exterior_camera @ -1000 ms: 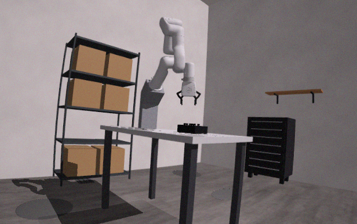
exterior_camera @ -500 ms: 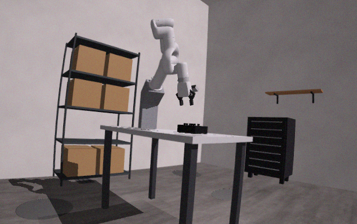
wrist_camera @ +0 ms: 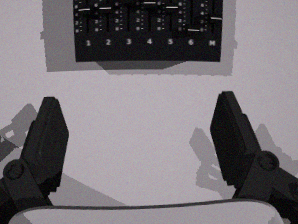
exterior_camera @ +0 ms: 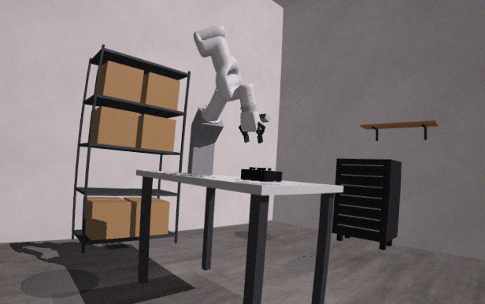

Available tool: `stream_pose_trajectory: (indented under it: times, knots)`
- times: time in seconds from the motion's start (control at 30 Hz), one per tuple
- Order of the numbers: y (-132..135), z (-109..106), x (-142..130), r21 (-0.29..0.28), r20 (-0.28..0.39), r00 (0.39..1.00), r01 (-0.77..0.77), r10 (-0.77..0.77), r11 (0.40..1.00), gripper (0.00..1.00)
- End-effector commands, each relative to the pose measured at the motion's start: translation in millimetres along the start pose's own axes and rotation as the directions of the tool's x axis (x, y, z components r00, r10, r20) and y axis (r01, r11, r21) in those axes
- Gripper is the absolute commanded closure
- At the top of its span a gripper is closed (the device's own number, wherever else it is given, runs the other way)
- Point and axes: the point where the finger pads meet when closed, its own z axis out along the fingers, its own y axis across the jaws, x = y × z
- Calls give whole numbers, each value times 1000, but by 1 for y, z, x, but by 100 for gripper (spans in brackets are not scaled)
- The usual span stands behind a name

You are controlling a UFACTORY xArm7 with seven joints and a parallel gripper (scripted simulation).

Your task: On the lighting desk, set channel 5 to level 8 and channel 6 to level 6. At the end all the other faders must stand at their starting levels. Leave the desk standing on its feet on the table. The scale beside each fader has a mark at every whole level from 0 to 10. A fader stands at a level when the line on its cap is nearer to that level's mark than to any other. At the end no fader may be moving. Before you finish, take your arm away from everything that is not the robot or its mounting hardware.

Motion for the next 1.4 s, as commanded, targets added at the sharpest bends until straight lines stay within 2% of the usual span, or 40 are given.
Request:
stream_pose_trajectory:
  times: [0.0,1.27,1.37]
  knots:
    - [1,0,0,-2,0,1000,0,0,1000,0]
    - [1,0,0,-2,0,1000,2,-2,1000,0]
    - [2,0,4,11,21,997,77,-78,997,0]
